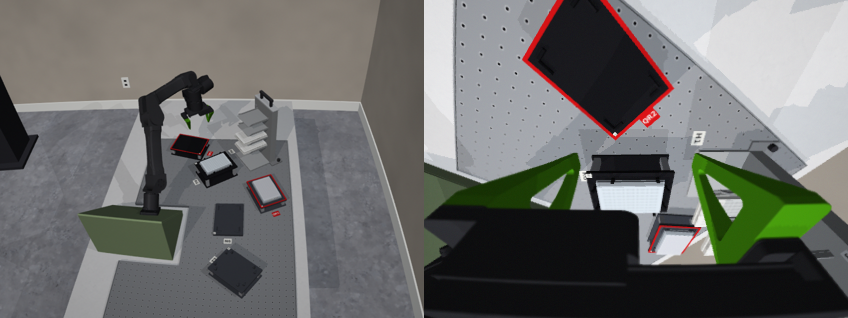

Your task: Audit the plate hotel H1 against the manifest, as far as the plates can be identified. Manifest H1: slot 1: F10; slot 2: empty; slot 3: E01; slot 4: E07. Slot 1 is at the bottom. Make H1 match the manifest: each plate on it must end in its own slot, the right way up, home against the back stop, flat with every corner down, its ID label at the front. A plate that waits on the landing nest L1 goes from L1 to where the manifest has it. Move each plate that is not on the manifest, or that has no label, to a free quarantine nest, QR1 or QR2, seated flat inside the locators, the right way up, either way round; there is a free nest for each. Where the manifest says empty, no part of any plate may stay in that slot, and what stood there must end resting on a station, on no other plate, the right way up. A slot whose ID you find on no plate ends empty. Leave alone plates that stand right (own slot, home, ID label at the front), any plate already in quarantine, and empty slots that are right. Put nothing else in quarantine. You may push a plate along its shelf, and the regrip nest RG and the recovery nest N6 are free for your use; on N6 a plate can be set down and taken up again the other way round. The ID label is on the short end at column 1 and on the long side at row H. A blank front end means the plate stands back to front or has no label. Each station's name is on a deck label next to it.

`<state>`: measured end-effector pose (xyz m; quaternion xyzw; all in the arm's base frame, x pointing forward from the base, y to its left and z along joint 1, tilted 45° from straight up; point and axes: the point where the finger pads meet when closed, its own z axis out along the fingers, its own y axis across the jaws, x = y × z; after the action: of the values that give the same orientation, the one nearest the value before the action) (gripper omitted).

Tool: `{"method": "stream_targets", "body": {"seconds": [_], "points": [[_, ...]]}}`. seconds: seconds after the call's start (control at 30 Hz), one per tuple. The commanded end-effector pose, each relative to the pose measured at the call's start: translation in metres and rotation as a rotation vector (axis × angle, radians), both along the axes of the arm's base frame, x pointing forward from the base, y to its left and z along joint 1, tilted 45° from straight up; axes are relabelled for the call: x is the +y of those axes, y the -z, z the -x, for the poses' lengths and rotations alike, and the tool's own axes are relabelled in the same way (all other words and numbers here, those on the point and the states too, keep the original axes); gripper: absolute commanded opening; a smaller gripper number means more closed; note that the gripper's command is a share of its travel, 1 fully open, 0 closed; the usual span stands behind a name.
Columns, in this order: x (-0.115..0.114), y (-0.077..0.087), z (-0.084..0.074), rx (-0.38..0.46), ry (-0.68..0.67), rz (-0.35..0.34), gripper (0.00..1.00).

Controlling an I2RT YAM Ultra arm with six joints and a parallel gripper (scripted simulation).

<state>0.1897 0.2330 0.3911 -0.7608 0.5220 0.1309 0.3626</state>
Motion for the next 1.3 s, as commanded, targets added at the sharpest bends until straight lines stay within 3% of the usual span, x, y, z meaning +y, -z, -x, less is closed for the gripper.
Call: {"method": "stream_targets", "body": {"seconds": [0.0, 0.03, 0.07, 0.17, 0.83, 1.27], "points": [[-0.005, -0.013, 0.003, -0.026, -0.013, -0.025, 1.00], [-0.005, -0.017, 0.002, -0.039, -0.013, -0.033, 1.00], [-0.012, -0.009, 0.009, 0.020, -0.015, 0.005, 1.00], [-0.014, -0.011, 0.010, 0.020, -0.015, 0.005, 1.00], [-0.047, -0.045, 0.017, 0.020, -0.015, 0.005, 1.00], [-0.047, -0.045, 0.017, 0.020, -0.015, 0.005, 1.00]]}}
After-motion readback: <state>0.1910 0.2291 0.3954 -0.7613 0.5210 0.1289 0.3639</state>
